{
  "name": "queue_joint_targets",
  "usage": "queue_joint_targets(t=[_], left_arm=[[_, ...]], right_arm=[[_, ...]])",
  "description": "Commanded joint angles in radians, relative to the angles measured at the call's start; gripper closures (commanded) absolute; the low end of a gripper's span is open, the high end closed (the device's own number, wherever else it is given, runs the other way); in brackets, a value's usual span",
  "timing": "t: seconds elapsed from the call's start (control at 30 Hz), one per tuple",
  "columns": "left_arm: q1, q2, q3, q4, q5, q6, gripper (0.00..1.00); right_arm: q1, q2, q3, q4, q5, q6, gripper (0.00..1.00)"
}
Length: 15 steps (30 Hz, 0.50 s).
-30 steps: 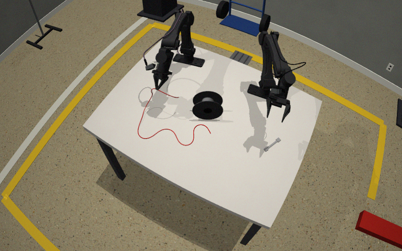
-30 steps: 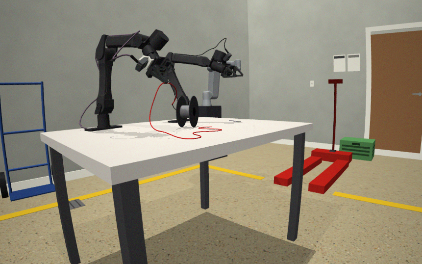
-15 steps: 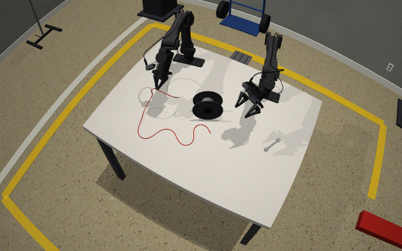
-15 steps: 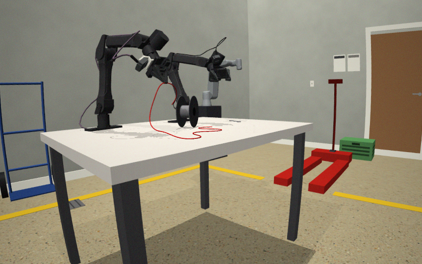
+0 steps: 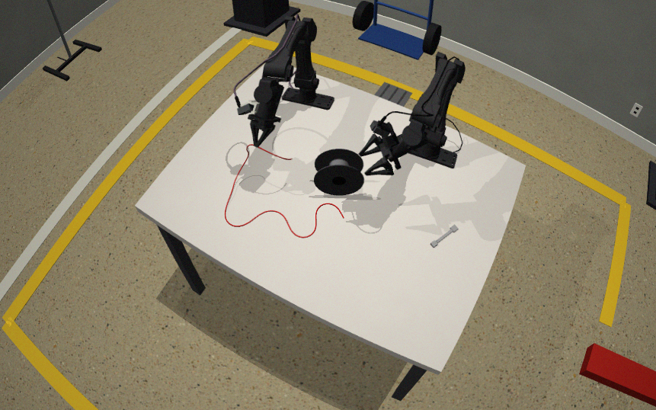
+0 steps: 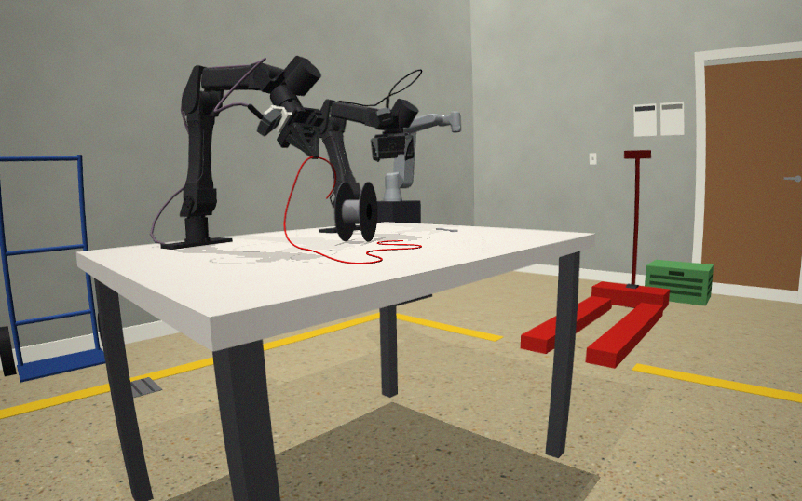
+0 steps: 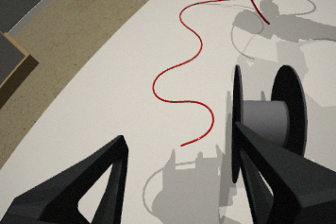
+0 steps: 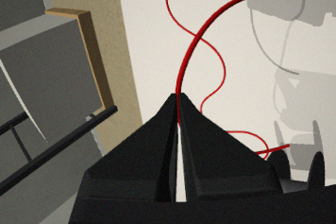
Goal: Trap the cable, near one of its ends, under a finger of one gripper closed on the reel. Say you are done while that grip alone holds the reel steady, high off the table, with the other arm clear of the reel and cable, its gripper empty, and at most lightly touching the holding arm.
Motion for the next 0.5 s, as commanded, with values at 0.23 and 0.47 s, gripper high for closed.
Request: queue_joint_targets(t=[0.23,0.47], left_arm=[[-0.096,0.023,-0.016,-0.058,0.071,0.049,0.25],[-0.115,0.025,-0.016,-0.062,0.078,0.055,0.25]], right_arm=[[-0.006,-0.041,0.027,-0.007,0.021,-0.007,1.0],[-0.006,-0.041,0.027,-0.007,0.021,-0.007,1.0]])
